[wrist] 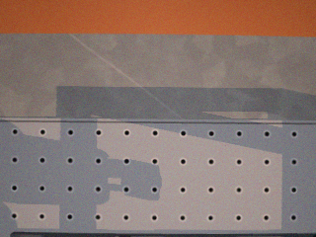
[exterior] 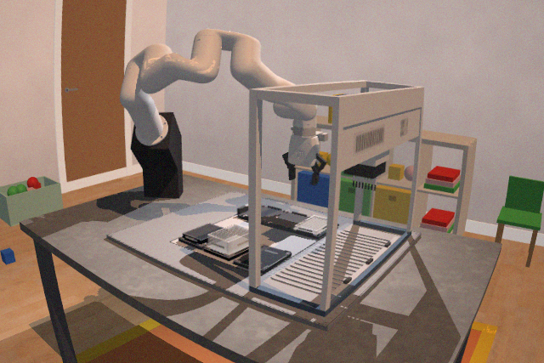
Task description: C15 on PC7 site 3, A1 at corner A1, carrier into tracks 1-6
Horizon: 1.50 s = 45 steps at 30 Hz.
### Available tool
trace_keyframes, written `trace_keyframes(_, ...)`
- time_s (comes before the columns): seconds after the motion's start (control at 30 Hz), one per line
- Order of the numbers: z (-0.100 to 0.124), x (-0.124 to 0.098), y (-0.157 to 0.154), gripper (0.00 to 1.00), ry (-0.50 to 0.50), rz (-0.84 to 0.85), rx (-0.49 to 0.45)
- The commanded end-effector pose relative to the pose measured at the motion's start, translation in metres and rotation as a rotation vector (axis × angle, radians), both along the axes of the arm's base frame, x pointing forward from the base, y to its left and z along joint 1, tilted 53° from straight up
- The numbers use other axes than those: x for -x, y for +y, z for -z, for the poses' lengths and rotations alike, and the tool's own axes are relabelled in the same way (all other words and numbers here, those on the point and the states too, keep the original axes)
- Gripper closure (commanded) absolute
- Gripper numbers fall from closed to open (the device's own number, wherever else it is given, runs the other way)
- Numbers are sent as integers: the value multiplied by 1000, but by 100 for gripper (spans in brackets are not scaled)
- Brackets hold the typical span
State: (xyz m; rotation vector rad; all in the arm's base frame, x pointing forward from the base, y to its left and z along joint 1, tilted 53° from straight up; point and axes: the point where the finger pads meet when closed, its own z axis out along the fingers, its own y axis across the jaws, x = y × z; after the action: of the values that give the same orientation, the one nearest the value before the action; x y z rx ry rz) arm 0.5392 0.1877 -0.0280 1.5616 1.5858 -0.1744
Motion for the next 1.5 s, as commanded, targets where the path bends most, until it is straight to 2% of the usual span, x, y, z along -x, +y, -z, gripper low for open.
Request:
trace_keyframes(0.0, 4, -4, 7, 0, -2, 1, 0)
trace_keyframes(0.5, 4, -4, 7, 0, -2, 1, 0)
trace_keyframes(1.47, 29, -23, -19, 0, -2, 1, 0)
